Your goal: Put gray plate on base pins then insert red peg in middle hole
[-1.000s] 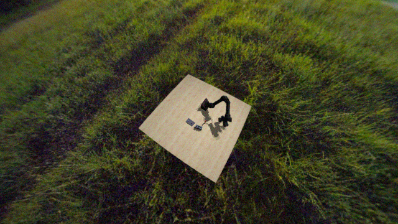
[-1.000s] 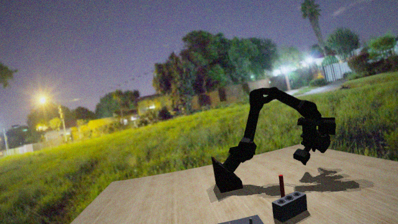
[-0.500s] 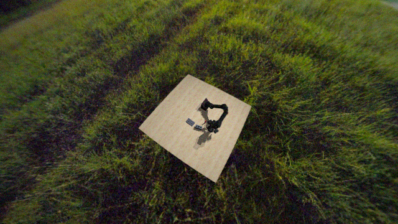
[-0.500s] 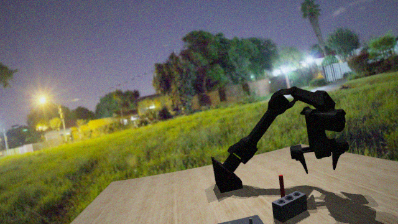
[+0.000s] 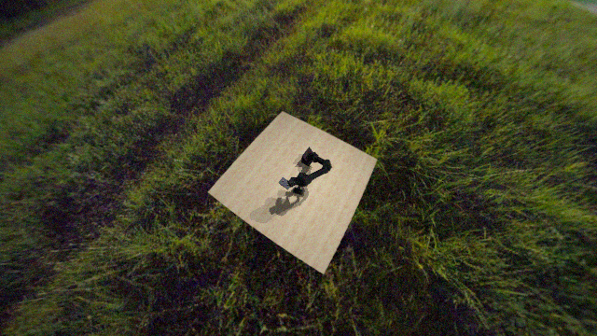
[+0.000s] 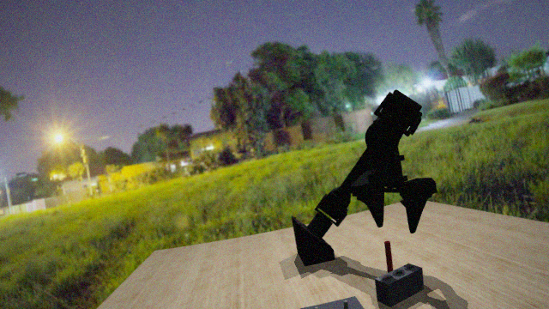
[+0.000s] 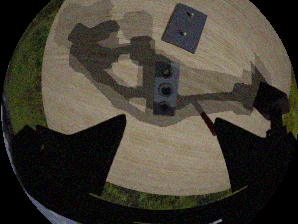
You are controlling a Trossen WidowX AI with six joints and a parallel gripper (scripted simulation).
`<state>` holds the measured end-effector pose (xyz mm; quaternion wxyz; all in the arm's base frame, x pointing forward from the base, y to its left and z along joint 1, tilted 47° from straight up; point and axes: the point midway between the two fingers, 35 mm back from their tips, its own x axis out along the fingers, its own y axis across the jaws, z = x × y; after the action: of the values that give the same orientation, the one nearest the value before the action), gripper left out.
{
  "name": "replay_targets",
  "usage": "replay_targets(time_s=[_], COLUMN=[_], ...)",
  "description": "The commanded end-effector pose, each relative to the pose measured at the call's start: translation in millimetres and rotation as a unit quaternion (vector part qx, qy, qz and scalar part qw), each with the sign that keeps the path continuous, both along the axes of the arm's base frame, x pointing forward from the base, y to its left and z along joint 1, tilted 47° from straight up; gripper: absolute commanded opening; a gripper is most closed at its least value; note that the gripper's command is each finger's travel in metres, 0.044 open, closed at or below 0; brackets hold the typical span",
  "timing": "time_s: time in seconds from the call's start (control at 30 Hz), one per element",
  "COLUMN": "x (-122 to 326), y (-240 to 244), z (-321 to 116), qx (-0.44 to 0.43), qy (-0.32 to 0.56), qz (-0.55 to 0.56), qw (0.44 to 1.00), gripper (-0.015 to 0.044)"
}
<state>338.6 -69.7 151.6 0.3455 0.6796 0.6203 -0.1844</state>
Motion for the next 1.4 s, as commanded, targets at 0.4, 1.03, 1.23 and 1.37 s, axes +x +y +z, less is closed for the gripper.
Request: replay_targets(time_s=[0.4, 1.03, 1.23, 1.37], x=[13.0, 20.0, 21.7, 22.7], y=[40.0, 61.0, 67.8, 72.4], z=[-45.2, -66.0, -72.7, -77.1], qx=[0.003, 0.002, 0.002, 0.003], qy=[0.015, 0.015, 0.015, 0.015], qz=[-0.012, -0.012, -0.012, -0.012], qw=[1.000, 1.000, 1.000, 1.000], gripper=[0.0440, 0.0440, 0.0440, 0.0440])
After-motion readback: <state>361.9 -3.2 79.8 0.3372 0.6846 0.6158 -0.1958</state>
